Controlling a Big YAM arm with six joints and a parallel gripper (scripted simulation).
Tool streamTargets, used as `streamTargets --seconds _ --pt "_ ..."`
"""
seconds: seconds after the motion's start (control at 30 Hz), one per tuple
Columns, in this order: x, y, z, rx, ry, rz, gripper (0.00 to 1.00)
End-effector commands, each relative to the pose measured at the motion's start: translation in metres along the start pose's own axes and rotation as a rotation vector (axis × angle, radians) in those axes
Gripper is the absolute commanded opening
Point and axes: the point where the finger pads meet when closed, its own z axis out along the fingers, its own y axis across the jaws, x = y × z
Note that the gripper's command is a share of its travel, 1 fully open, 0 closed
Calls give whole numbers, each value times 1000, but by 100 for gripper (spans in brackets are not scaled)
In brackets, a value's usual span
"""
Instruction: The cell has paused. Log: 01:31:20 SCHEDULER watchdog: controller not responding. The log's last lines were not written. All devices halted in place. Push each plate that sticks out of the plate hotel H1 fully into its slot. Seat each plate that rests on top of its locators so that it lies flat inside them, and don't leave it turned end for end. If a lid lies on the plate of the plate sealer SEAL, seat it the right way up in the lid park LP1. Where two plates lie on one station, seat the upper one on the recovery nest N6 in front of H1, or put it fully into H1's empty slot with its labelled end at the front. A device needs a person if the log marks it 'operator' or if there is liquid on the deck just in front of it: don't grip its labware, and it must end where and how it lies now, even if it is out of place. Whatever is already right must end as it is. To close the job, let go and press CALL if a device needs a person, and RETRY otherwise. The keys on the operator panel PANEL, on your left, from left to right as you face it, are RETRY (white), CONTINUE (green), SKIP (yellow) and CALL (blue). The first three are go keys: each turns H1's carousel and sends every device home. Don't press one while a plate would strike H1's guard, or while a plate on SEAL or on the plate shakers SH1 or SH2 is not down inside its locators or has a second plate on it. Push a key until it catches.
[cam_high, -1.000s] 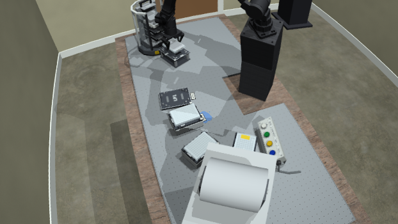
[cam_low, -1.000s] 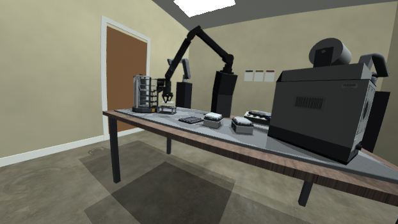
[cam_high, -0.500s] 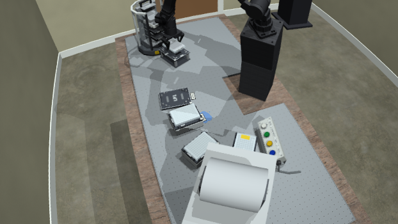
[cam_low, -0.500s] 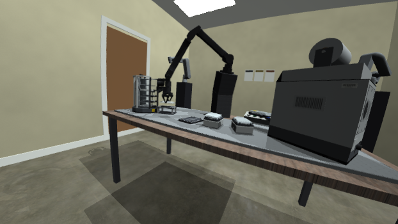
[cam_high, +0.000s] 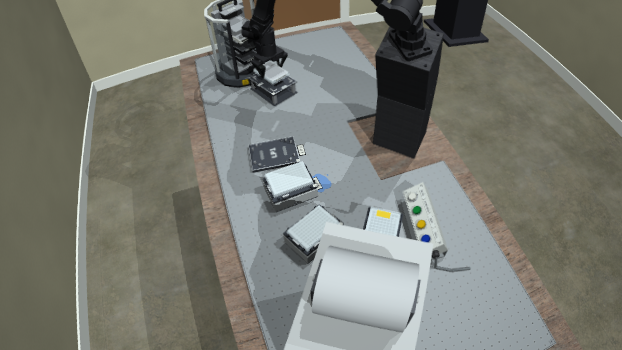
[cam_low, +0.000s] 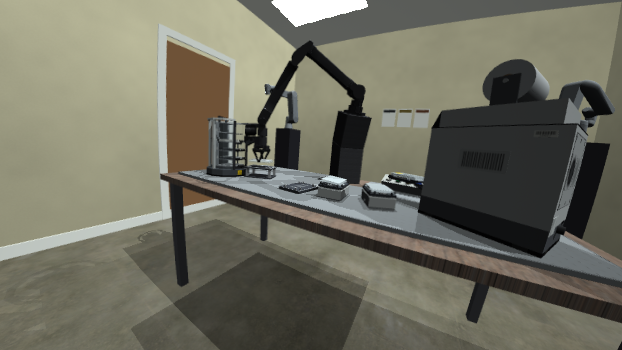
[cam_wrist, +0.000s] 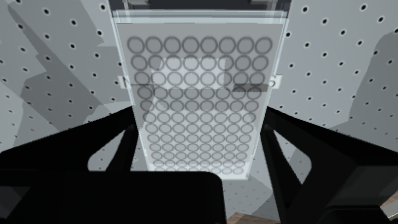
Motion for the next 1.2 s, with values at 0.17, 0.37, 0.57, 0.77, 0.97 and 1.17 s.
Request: streamTargets --seconds 0.17,0.37,0.57,0.77,0.97,1.17 --pt "-12 12 10 -10 -21 -11 84" --pt "-11 12 13 -10 -19 -11 84" --pt "-11 12 15 -9 -18 -11 84" --pt "-11 12 15 -9 -18 -12 84" --pt "-11 12 15 -10 -19 -13 84" --pt "-11 12 15 -9 -18 -13 84"
